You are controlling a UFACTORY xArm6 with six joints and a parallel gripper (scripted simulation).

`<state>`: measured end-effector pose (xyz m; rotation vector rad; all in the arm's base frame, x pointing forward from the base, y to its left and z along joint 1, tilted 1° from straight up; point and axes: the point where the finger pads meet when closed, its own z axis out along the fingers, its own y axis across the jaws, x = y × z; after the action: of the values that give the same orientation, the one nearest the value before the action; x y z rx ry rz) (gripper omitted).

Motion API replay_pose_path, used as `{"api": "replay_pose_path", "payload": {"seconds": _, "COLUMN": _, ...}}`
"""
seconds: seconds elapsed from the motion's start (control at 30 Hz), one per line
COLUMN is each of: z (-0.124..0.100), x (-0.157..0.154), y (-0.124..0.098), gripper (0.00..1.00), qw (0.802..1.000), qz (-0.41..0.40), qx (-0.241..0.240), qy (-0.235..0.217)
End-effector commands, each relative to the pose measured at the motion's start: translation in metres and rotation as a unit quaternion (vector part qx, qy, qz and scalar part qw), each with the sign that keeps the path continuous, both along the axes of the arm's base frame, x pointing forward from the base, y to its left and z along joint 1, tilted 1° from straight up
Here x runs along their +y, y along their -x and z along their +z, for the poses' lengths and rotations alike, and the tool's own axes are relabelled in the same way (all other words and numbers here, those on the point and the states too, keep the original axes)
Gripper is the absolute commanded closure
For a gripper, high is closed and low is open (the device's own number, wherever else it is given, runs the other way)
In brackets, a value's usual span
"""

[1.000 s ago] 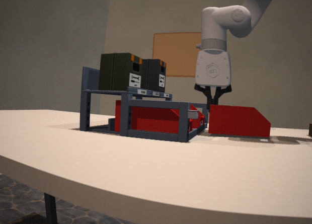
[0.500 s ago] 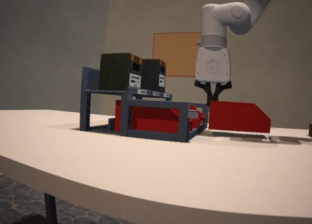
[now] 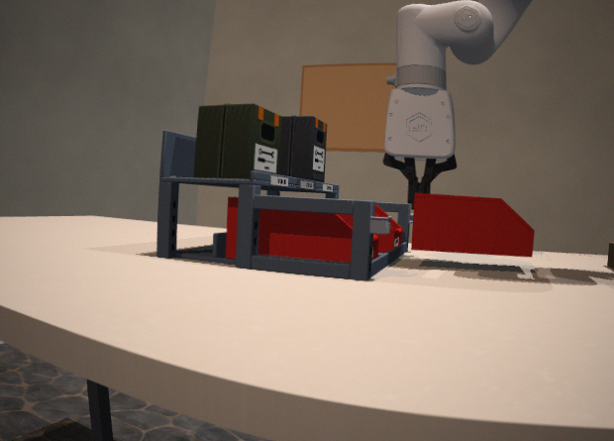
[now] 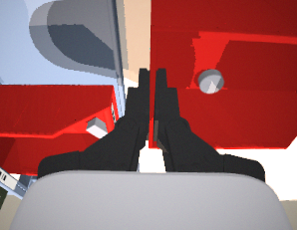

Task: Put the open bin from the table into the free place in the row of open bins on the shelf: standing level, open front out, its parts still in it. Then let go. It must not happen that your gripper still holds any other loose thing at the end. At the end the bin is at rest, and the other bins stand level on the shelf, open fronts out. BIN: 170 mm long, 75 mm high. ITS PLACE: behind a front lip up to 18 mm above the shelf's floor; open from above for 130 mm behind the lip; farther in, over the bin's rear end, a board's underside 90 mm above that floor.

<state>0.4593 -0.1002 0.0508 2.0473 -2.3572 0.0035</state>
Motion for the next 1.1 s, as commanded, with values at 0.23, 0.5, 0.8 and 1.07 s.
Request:
{"api": "replay_pose_path", "payload": {"seconds": 0.23, "z": 0.006, "x": -0.0003, "y": -0.0019, "gripper": 1.0, "qw": 1.0, "qz": 0.0, "qx": -0.003, "qy": 0.001}}
{"api": "replay_pose_path", "payload": {"seconds": 0.5, "z": 0.0033, "x": -0.0004, "y": -0.0019, "gripper": 1.0, "qw": 1.0, "qz": 0.0, "qx": -0.003, "qy": 0.001}}
{"api": "replay_pose_path", "payload": {"seconds": 0.8, "z": 0.0033, "x": -0.0004, "y": -0.0019, "gripper": 1.0, "qw": 1.0, "qz": 0.0, "qx": -0.003, "qy": 0.001}}
{"api": "replay_pose_path", "payload": {"seconds": 1.07, "z": 0.0018, "x": -0.0004, "y": -0.0018, "gripper": 1.0, "qw": 1.0, "qz": 0.0, "qx": -0.003, "qy": 0.001}}
